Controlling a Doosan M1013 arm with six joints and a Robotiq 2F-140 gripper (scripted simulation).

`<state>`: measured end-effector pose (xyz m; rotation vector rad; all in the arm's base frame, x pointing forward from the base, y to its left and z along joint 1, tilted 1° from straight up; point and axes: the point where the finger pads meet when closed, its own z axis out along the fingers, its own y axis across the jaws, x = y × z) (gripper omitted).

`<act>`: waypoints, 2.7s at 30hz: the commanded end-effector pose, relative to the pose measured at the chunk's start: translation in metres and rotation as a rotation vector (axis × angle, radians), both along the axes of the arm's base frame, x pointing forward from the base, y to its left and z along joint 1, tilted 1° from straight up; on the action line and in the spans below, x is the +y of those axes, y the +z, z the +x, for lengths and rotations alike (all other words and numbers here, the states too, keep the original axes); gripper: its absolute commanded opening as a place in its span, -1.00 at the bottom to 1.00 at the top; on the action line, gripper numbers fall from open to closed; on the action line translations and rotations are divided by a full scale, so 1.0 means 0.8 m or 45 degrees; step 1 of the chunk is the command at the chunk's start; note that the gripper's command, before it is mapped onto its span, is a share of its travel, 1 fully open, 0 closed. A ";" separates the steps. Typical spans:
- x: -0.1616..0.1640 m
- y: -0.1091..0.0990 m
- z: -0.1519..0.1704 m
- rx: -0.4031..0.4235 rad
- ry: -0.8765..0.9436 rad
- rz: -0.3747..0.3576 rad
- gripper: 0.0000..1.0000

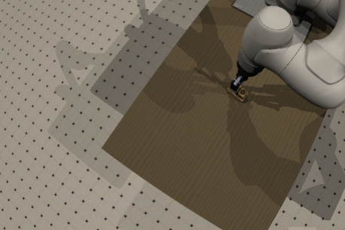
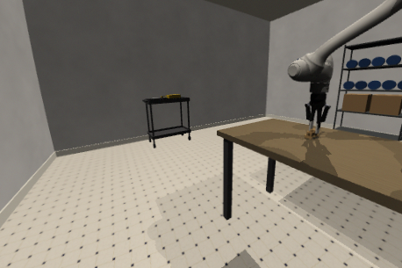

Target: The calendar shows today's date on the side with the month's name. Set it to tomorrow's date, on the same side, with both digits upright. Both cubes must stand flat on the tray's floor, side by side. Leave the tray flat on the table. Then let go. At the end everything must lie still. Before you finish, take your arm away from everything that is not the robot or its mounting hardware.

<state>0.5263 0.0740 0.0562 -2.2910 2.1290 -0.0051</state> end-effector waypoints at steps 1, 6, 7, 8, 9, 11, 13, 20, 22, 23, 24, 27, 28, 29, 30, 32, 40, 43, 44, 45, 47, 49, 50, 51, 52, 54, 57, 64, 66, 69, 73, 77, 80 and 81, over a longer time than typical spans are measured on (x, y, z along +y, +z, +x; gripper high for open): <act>0.000 0.000 0.000 0.000 0.000 0.000 -0.68; 0.000 0.000 0.000 0.000 0.000 0.000 -0.68; 0.000 0.000 0.000 0.000 0.000 0.000 -0.68; 0.000 0.000 0.000 0.000 0.000 0.000 -0.68; 0.000 0.000 0.000 0.000 0.000 0.000 -0.68; 0.000 0.000 0.000 0.000 0.000 0.000 -0.68; 0.000 0.000 0.000 0.000 0.000 0.000 -0.68; 0.000 -0.001 0.000 0.000 0.000 0.000 -0.68; 0.000 -0.002 0.000 0.000 0.000 0.000 -0.68; 0.000 -0.002 0.000 0.000 0.000 0.000 -0.68; 0.000 -0.003 0.000 0.000 0.000 0.000 -0.68; 0.000 -0.003 0.000 0.000 0.000 0.000 -0.68; 0.000 -0.004 0.000 0.000 0.000 0.000 -0.68; 0.000 -0.004 0.000 0.000 0.000 0.000 -0.68; 0.000 -0.005 0.000 0.000 0.000 0.000 -0.68; 0.000 -0.006 0.000 0.000 0.000 0.000 -0.68; 0.000 -0.011 0.000 0.000 0.000 0.000 -0.68; 0.000 -0.011 0.000 0.000 0.000 0.000 -0.68; 0.000 -0.011 0.000 0.000 0.000 0.000 -0.68; 0.000 -0.012 0.000 0.000 0.000 0.000 -0.68; 0.000 -0.012 0.000 0.000 0.000 0.000 -0.68; 0.000 -0.012 0.000 0.000 0.000 0.000 -0.68; 0.000 -0.012 0.000 0.000 0.000 0.000 -0.68; 0.000 -0.012 0.000 0.000 0.000 0.000 -0.68; 0.000 -0.012 0.000 0.000 0.000 0.000 -0.68; 0.000 -0.012 0.000 0.000 0.000 0.000 -0.68; 0.000 -0.012 0.000 0.000 0.000 0.000 -0.68; 0.000 -0.012 0.000 0.000 0.000 0.000 -0.68; 0.000 -0.012 0.000 0.000 0.000 0.000 -0.68; 0.000 -0.012 0.000 0.000 0.000 0.000 -0.68; 0.000 -0.012 0.000 0.000 0.000 0.000 -0.68; 0.000 -0.012 0.000 0.000 0.000 0.000 -0.68; 0.000 -0.012 0.000 0.000 0.000 0.000 -0.68; 0.000 -0.012 0.000 0.000 0.000 0.000 -0.68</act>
